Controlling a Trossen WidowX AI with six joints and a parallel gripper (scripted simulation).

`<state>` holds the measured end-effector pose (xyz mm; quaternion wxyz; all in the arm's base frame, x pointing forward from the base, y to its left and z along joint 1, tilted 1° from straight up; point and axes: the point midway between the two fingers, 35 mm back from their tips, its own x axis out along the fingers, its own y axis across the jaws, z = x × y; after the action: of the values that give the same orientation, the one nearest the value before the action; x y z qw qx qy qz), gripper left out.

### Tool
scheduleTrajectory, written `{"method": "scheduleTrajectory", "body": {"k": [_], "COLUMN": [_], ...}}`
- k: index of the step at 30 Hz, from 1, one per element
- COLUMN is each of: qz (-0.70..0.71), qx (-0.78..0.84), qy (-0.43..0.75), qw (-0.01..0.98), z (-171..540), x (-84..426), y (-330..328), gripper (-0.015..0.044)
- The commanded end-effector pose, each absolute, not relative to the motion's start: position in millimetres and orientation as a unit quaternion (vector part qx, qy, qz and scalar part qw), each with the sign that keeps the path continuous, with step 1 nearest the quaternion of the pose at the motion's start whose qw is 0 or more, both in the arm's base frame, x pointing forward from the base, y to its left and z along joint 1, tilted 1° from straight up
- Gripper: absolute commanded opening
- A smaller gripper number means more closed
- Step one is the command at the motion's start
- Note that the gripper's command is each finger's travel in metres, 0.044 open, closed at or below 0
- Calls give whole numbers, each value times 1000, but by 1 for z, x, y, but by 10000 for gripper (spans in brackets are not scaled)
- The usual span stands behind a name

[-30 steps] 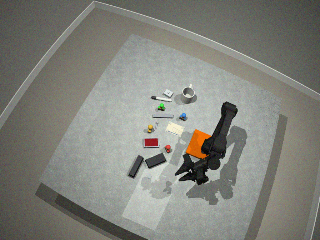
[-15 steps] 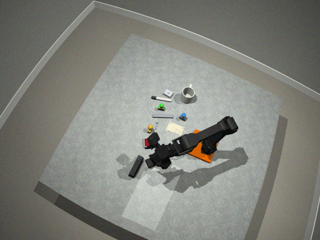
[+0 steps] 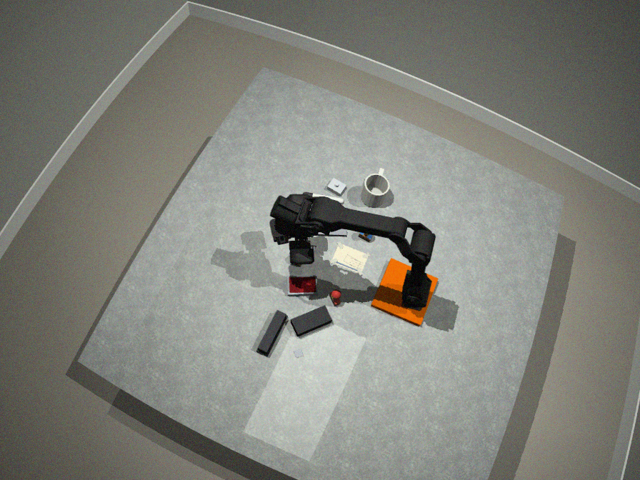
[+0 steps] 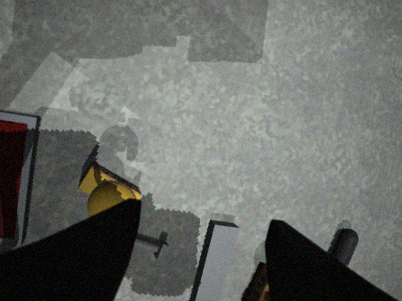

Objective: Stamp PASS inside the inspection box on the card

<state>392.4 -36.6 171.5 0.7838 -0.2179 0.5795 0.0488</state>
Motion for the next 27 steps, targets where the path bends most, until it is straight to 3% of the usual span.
{"method": "scheduleTrajectory", "body": {"k": [1, 8, 27], "qz": [11, -51, -53], "qx": [-127, 47, 51], "qy": [633, 694, 695], "qw": [764, 716, 715], "z": [152, 118, 97], "x": [388, 350, 349], "y": [-94, -190, -193], "gripper": [214, 214, 214]}}
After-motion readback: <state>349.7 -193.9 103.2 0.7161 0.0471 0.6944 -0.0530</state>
